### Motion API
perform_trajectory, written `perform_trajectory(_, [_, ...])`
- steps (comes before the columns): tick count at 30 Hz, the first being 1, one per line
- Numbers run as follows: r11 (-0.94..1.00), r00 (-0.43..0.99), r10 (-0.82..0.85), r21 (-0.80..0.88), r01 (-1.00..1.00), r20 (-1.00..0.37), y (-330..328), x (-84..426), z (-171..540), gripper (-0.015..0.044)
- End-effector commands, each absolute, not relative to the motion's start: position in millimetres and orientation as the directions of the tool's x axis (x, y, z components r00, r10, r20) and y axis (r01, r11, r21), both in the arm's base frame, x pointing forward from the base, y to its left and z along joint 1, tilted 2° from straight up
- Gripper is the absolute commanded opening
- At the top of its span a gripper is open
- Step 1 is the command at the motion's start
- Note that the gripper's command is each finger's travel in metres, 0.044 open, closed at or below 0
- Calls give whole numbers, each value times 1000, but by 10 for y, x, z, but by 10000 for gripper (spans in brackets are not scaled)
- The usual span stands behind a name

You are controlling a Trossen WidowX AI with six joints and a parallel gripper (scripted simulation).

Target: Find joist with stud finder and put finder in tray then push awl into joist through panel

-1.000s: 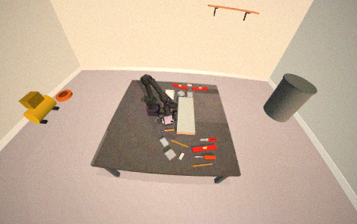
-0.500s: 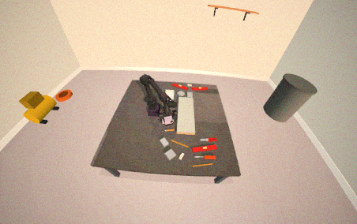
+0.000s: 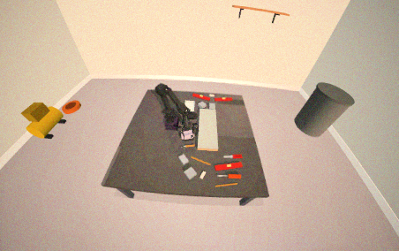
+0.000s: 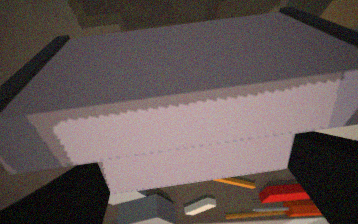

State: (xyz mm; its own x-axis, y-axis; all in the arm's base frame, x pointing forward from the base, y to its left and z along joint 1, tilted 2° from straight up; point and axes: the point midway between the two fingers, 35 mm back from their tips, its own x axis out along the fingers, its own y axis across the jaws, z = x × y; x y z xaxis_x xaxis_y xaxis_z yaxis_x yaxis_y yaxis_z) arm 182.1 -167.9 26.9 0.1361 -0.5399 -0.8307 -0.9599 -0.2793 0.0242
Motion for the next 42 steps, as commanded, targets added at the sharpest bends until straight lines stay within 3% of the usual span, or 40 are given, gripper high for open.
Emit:
perform_trajectory(1, [-275,145,-565,20,-961,-812,-1680,1824,275,0])
perform_trajectory(42, [-276,199,-739,20,-961,-644,-1634,1821,213,0])
